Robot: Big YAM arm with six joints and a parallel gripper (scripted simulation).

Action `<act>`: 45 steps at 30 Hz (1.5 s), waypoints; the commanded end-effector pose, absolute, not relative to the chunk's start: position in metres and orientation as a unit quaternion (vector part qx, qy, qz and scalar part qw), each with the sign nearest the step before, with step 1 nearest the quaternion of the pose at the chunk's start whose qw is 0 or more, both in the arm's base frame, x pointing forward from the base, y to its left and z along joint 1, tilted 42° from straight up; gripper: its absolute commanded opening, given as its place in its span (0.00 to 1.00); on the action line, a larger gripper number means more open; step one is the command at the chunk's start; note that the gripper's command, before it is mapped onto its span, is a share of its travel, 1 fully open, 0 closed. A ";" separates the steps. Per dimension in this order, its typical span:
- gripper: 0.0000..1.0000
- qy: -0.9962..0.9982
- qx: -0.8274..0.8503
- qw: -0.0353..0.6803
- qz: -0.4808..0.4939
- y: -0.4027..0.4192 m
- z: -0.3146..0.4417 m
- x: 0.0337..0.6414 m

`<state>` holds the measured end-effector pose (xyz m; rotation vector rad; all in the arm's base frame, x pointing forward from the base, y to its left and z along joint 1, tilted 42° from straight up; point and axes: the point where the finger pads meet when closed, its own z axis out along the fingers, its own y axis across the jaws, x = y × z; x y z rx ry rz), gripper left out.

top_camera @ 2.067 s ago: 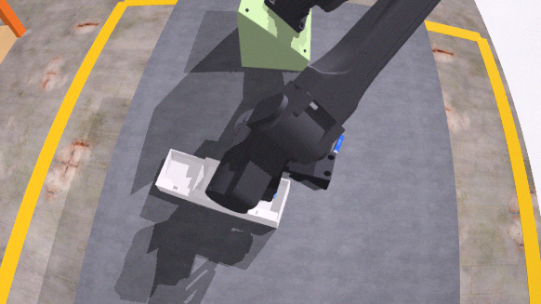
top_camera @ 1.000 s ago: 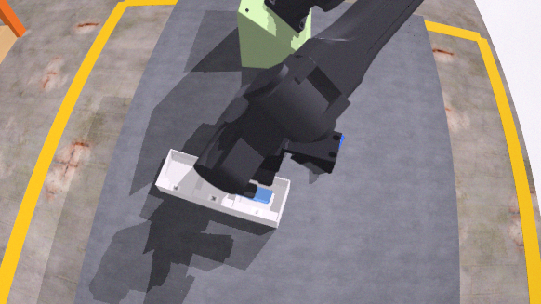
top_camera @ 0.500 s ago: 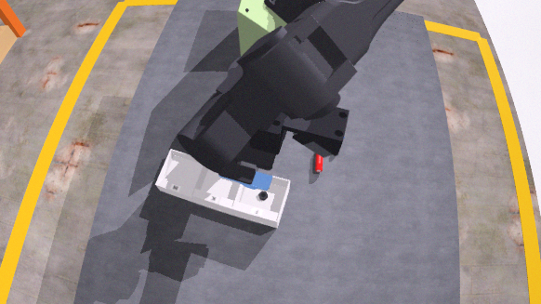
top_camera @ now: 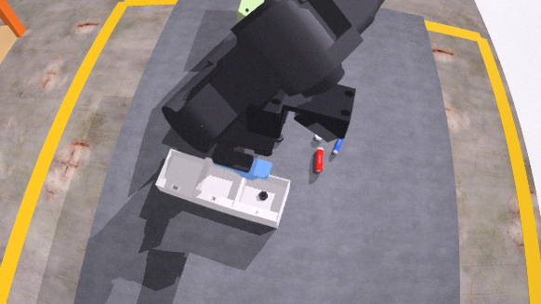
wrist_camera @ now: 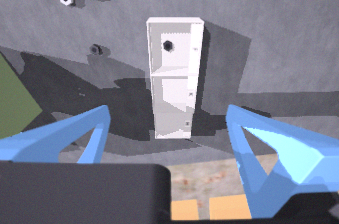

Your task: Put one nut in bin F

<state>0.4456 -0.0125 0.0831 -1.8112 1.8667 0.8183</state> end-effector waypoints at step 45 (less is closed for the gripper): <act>1.00 0.661 -0.663 0.216 0.278 -0.013 0.101 0.471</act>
